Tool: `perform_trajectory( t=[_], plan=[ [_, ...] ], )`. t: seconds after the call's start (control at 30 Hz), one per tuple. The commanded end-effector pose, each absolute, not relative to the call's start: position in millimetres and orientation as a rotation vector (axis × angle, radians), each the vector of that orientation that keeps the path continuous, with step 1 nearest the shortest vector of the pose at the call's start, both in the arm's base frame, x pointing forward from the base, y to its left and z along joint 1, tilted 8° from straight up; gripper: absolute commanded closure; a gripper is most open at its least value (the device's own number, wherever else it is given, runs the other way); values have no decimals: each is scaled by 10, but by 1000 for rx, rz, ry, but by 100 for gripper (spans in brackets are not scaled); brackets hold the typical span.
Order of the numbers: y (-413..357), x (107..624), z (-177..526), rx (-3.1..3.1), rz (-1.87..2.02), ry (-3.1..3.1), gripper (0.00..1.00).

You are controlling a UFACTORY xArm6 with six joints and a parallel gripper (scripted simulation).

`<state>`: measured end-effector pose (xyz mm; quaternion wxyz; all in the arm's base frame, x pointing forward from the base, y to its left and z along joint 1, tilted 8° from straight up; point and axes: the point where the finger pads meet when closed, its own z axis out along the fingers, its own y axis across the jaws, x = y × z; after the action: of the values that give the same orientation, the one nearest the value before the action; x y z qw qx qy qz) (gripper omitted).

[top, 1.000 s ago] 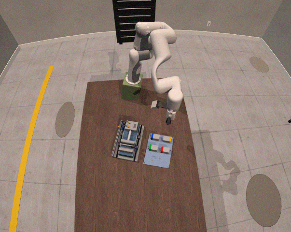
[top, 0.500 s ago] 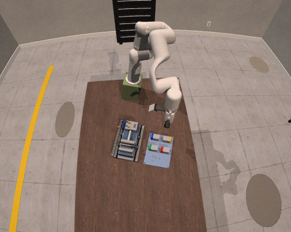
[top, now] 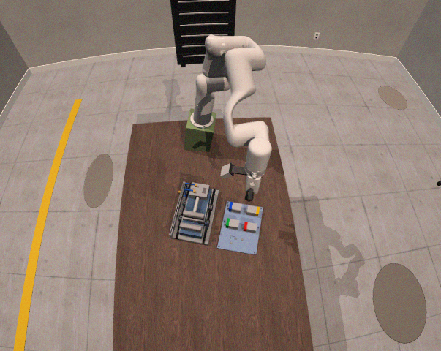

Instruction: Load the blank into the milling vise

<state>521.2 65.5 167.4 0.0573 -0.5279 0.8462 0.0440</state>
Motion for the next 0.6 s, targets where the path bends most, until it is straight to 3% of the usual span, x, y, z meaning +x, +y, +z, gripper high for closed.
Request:
perform_trajectory(
  t=[0.0, 0.57],
  plan=[
    [492, 5414, 1683, -1600, 130, 2562, 0],
    [515, 5390, 1685, -1600, 129, 2562, 0]
  ],
)
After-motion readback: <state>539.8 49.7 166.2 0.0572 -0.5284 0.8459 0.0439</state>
